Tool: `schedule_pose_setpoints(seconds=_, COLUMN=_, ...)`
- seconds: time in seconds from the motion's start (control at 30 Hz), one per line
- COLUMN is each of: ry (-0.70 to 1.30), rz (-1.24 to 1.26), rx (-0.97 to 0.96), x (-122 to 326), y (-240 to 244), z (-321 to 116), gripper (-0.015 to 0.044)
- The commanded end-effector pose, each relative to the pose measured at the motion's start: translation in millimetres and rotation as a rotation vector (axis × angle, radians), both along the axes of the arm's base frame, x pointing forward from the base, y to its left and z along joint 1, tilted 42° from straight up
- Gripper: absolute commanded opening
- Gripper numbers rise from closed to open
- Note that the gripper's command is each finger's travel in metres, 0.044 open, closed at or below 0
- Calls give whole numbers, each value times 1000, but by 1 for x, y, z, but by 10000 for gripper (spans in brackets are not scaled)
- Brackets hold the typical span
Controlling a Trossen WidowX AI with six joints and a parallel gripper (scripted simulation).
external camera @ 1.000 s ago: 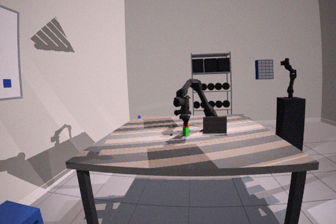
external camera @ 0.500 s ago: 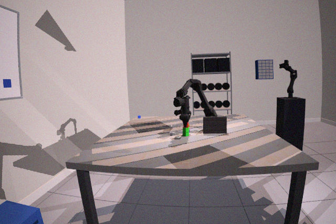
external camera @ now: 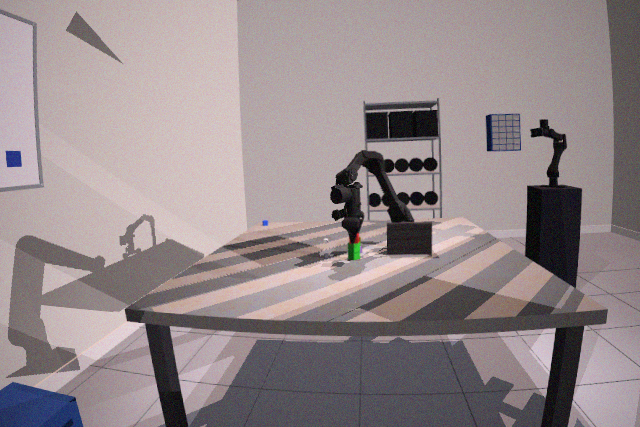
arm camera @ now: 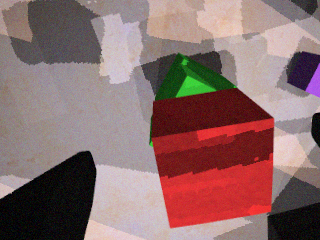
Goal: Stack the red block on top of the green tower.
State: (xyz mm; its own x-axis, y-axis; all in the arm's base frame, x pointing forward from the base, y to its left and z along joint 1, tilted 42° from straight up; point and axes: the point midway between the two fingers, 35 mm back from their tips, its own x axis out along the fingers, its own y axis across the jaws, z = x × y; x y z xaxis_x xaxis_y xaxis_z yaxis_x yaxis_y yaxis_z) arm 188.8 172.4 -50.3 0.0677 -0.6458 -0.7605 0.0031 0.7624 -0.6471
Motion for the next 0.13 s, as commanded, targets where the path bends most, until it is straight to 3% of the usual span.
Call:
schedule_pose_setpoints(seconds=0.0, ry=0, rz=-1, rx=0, x=0, y=0, z=0, gripper=440)
schedule_pose_setpoints(seconds=0.1, ry=0, rz=-1, rx=0, x=0, y=0, z=0, gripper=440)
